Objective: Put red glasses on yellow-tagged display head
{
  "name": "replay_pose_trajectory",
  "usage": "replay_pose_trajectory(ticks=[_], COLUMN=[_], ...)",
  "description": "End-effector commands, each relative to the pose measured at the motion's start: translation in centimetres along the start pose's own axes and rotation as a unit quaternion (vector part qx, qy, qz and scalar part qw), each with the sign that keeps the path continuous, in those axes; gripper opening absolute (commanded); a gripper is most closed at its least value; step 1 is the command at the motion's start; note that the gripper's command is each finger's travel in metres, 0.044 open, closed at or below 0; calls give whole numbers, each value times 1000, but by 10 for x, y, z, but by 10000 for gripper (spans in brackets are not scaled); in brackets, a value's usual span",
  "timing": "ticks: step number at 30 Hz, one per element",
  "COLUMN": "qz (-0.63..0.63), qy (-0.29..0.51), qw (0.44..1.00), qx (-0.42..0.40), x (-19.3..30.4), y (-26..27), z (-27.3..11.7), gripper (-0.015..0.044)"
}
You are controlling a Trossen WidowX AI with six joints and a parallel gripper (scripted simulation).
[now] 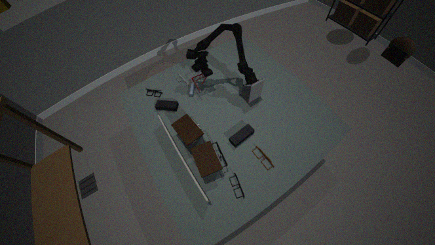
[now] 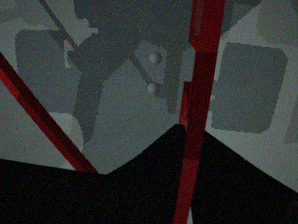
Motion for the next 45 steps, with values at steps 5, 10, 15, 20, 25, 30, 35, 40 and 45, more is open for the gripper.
replay_pose_trajectory(ticks=[5, 10, 15, 20, 25, 30, 35, 40, 45], qz=[4, 4, 25, 78, 135, 191, 247, 263, 263], qy=[-1, -2, -2, -2, -2, -2, -2, -2, -2], qw=[1000, 1000, 1000, 997, 991, 982, 969, 965, 965], qx=[2, 3, 2, 0, -1, -1, 0, 0, 0], x=[-5, -5, -9, -23, -37, -51, -65, -69, -71], y=[-3, -2, -1, 5, 13, 21, 30, 33, 33], z=[-39, -54, -54, -53, -53, -53, -53, -53, -36], gripper=[0, 0, 0, 0, 0, 0, 0, 0, 0])
Point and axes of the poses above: the point midway between the two fingers, 35 mm back from their tips, its own z axis out along the fingers, its own y axis across the jaws, x = y × z, the point moved 8 cm from there along -z, back along the fingers, and after that the axes turned 14 degrees about -z, right-handed, at the moved point
